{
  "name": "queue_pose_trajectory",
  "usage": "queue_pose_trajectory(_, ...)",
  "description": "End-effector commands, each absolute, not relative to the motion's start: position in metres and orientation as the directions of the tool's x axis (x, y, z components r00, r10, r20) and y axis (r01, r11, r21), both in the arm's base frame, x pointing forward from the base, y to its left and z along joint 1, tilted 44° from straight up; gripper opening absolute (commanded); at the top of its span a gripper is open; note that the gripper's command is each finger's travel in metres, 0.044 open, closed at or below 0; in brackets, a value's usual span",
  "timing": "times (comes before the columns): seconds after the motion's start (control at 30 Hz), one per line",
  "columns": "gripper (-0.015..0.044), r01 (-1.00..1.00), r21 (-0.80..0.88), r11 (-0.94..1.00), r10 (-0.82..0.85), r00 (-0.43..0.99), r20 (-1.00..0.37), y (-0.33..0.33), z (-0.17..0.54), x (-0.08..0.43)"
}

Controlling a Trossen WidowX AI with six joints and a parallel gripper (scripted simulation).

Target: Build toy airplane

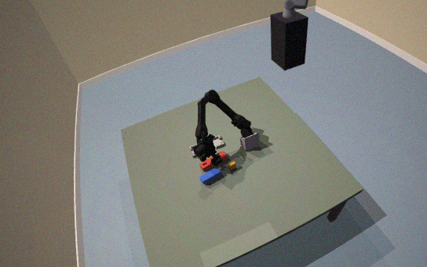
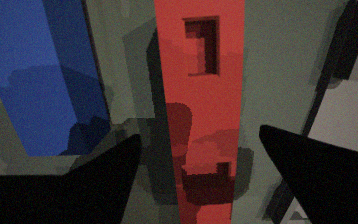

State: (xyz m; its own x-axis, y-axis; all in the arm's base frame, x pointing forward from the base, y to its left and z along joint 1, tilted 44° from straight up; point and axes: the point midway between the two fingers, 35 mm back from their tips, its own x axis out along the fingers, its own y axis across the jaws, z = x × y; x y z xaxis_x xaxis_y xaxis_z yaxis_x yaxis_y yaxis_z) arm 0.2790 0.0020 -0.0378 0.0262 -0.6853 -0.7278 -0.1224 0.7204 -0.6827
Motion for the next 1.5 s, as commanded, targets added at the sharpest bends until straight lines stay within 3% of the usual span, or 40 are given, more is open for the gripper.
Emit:
queue_pose_trajectory(0.0, 0.0440, -0.129, -0.689, 0.713, -0.693, 0.018, -0.721, -0.005, -0.044, 0.277)
queue_pose_trajectory(0.23, 0.0440, -0.129, -0.690, 0.712, -0.694, 0.018, -0.720, -0.012, -0.050, 0.276)
queue_pose_trajectory(0.53, 0.0204, -0.129, -0.690, 0.712, -0.694, 0.018, -0.720, -0.012, -0.050, 0.276)
queue_pose_trajectory(0.8, 0.0150, -0.129, -0.690, 0.712, -0.694, 0.018, -0.720, -0.012, -0.050, 0.276)
queue_pose_trajectory(1.0, 0.0000, -0.116, -0.679, 0.725, -0.679, 0.049, -0.733, -0.004, -0.048, 0.282)
queue_pose_trajectory(1.47, 0.0000, -0.111, -0.665, 0.739, -0.662, 0.067, -0.747, 0.023, -0.029, 0.289)
